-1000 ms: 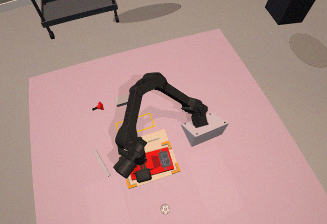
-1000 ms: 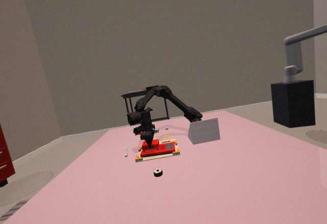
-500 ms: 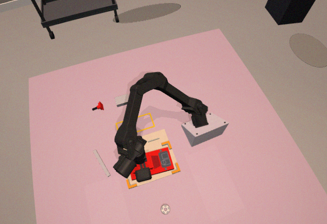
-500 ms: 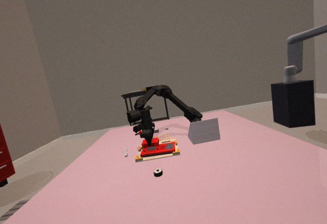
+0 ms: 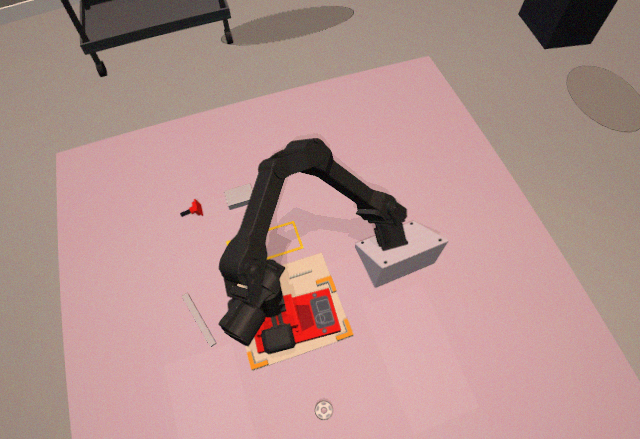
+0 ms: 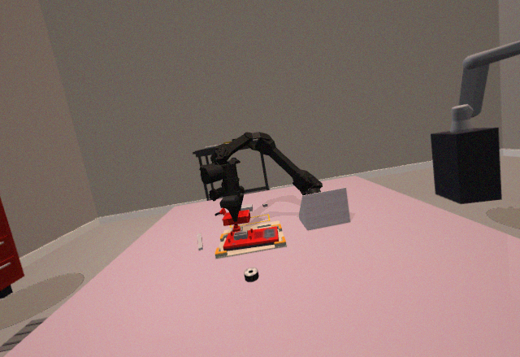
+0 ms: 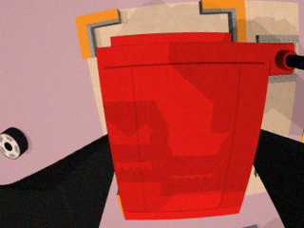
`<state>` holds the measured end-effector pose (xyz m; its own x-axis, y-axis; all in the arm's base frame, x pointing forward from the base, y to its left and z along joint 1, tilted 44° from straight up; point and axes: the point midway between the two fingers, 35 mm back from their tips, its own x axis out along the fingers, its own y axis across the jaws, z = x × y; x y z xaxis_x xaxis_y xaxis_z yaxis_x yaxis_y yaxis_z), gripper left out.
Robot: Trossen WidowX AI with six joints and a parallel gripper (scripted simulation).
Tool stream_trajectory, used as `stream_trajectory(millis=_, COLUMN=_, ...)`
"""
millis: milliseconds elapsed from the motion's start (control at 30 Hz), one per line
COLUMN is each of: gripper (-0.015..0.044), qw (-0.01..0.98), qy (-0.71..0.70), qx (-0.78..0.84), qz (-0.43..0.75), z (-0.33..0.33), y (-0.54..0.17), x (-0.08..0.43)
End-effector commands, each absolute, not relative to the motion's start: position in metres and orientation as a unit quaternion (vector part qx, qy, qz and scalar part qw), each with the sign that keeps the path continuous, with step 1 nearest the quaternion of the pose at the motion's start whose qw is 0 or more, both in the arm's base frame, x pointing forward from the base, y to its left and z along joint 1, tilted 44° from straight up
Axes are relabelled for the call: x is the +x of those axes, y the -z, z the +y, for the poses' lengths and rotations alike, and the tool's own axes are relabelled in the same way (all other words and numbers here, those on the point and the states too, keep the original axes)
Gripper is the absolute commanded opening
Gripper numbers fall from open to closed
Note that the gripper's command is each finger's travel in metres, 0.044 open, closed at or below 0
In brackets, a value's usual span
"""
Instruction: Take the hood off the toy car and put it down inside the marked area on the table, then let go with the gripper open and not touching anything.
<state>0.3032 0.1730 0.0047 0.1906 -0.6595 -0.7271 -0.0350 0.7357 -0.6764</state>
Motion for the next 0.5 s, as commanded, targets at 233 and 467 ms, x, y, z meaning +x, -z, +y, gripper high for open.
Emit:
stream_trajectory(millis=233, gripper=0.0, qw=0.712, qy=0.218, qx=-0.29, qz=0.601, z=0.144, y=-0.037, x=0.313)
stream_trajectory(millis=467, gripper=0.0, qw=0.712, qy=0.217, qx=-0.29, qz=0.602, z=0.122, y=-0.061, x=0.317)
